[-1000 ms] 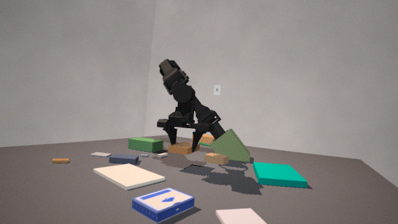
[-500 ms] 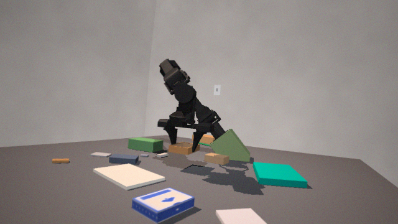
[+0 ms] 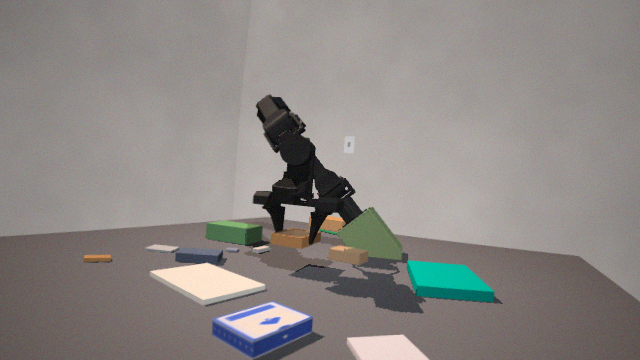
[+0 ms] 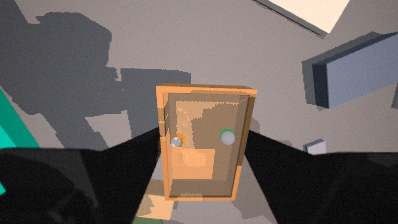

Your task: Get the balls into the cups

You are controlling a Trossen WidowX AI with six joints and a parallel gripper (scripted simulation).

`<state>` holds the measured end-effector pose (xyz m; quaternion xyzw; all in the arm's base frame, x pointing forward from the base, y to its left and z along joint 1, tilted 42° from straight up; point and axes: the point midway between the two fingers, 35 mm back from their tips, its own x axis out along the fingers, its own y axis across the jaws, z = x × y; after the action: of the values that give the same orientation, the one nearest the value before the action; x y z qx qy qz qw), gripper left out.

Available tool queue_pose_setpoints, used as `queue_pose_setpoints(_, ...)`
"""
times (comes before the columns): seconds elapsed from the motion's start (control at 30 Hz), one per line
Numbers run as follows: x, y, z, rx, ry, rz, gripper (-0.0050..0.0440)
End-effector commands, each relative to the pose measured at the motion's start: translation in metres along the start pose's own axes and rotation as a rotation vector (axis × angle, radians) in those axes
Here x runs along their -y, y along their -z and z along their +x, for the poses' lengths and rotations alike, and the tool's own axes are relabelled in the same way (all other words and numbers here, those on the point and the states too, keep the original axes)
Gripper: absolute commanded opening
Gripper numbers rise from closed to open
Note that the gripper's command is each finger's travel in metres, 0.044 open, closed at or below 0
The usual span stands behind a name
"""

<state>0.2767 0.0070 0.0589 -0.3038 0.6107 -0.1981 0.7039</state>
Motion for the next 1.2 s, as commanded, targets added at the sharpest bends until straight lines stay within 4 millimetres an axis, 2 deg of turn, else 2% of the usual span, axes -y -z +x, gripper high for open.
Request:
queue_pose_setpoints(0.0, 0.0009, -0.0006, -0.0003, -0.001, -0.032, 0.004, 0.0000)
queue_pose_setpoints(1.17, 0.0005, -0.0006, -0.0003, 0.000, -0.015, 0.004, 0.0000)
